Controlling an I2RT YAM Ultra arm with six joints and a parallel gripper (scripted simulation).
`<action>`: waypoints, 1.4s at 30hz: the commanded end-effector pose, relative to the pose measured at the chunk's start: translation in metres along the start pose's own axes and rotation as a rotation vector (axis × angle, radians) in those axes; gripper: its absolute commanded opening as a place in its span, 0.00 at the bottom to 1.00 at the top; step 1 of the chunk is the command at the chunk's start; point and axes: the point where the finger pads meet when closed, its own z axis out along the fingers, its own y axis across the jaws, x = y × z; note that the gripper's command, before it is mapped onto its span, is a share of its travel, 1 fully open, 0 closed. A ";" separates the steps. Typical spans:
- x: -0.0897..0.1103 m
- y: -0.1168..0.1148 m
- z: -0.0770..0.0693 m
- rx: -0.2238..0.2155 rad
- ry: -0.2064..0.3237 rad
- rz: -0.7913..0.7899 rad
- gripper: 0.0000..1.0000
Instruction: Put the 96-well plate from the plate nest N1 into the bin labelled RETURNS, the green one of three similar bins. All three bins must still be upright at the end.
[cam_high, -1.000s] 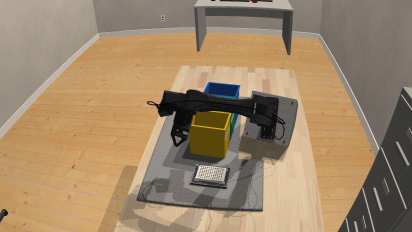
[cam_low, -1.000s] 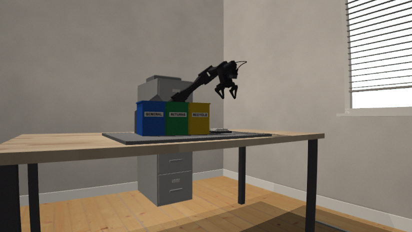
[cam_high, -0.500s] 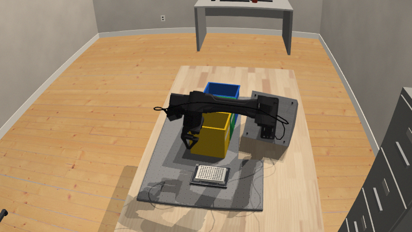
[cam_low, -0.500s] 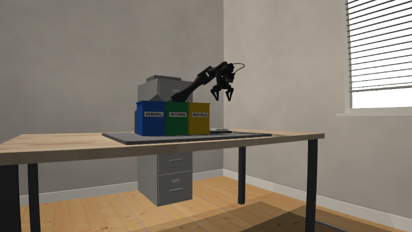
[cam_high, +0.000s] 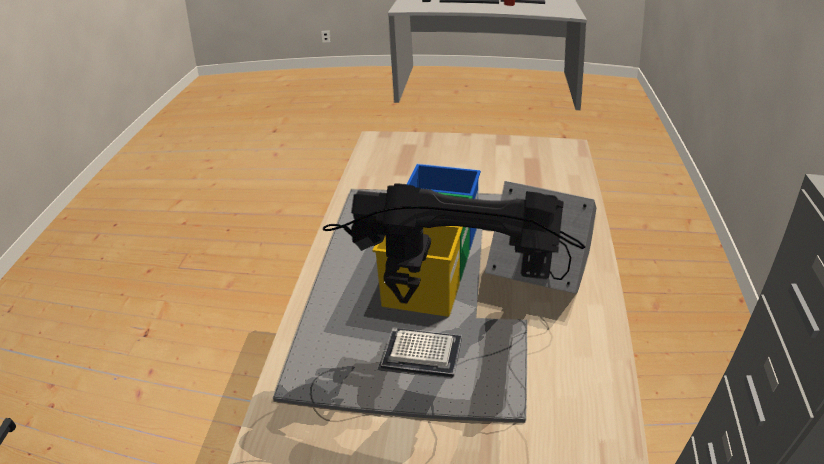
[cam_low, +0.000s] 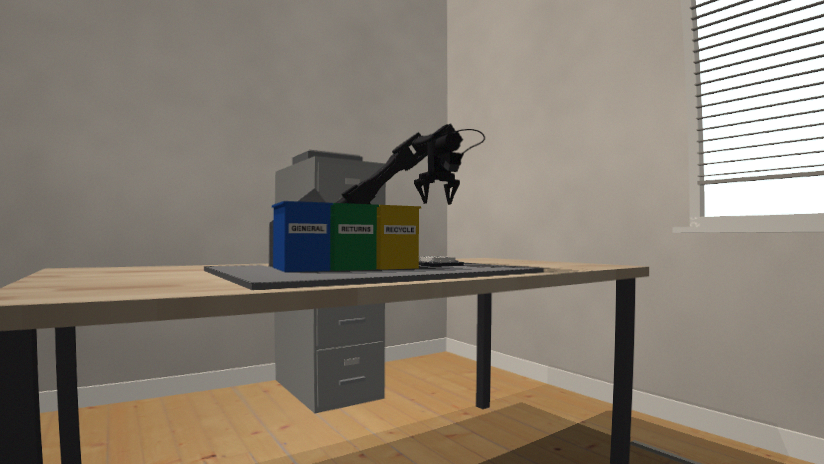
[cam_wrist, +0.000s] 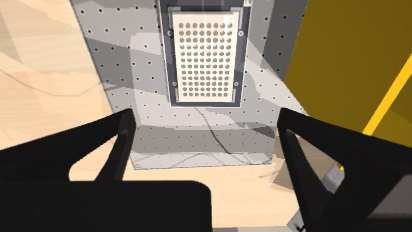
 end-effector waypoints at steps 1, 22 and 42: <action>0.020 0.002 -0.005 0.015 0.046 -0.003 1.00; 0.022 0.003 -0.004 0.007 0.041 0.004 1.00; 0.027 0.002 0.026 0.013 0.041 -0.003 1.00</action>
